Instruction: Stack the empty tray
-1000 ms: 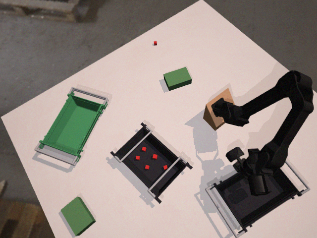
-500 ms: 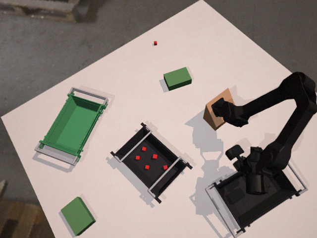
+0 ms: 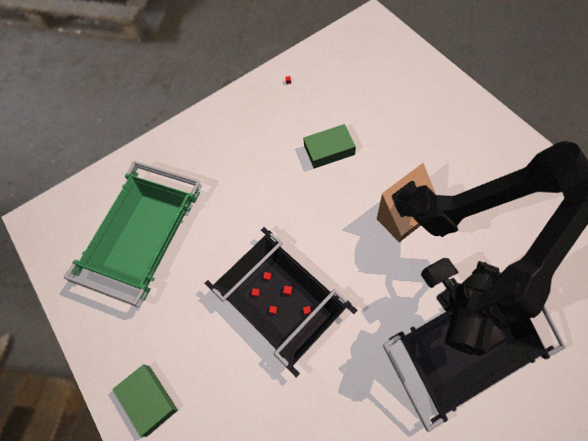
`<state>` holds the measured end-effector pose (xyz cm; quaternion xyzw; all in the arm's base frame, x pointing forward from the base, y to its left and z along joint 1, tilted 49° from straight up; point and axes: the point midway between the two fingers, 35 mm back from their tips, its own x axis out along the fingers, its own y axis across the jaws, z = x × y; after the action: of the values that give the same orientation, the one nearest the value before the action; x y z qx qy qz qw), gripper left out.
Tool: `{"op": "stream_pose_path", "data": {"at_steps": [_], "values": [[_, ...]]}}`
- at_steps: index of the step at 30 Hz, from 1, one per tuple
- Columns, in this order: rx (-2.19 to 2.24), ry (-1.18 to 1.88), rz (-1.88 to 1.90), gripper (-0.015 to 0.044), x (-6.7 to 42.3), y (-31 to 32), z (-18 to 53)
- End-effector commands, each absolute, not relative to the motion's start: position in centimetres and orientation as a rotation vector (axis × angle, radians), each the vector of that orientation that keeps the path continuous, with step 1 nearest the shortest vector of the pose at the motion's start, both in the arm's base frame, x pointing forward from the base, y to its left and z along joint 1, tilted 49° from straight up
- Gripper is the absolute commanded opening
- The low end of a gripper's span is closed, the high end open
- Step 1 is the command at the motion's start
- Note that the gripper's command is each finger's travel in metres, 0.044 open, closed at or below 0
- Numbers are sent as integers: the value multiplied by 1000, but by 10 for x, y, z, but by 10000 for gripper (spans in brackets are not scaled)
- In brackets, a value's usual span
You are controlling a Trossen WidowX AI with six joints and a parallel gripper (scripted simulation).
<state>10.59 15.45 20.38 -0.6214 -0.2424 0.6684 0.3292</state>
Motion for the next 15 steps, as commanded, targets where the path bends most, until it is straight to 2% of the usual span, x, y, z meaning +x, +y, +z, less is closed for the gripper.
{"op": "stream_pose_path", "data": {"at_steps": [1, 15], "values": [[-1623, -667, 1719, 0, 105, 150, 218], [-1624, -668, 1719, 0, 114, 151, 249]]}}
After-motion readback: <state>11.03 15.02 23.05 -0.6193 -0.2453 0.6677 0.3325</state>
